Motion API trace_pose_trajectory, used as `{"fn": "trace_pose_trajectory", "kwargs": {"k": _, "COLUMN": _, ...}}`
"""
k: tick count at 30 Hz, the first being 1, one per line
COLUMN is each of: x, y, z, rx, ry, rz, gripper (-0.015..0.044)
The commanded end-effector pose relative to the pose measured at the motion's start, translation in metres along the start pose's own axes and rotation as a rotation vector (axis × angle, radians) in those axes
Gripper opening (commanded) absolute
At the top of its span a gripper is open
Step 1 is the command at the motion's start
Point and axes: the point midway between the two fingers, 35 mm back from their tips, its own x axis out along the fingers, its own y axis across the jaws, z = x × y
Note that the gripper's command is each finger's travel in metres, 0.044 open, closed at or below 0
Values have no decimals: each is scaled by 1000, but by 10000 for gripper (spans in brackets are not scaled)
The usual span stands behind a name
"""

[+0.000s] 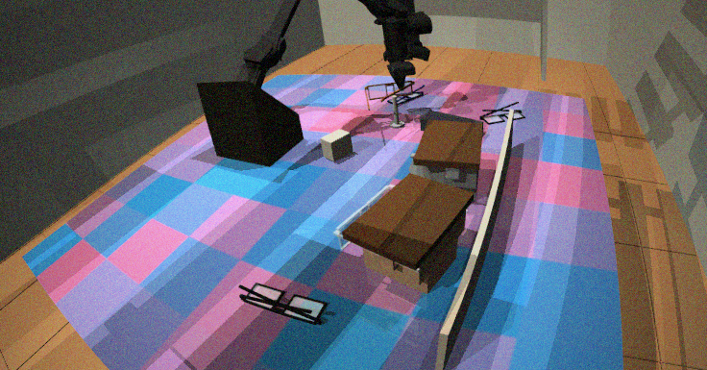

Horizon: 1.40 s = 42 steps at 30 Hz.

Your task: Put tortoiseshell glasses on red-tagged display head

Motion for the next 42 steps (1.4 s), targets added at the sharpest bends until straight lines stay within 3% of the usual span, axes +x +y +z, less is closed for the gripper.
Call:
{"fn": "trace_pose_trajectory", "kwargs": {"k": 1, "x": 22, "y": -4, "z": -5, "rx": 16, "ry": 17, "rz": -4, "gripper": 0}}
{"fn": "trace_pose_trajectory", "kwargs": {"k": 42, "x": 23, "y": 15, "z": -24, "rx": 17, "ry": 17, "rz": -3, "gripper": 0}}
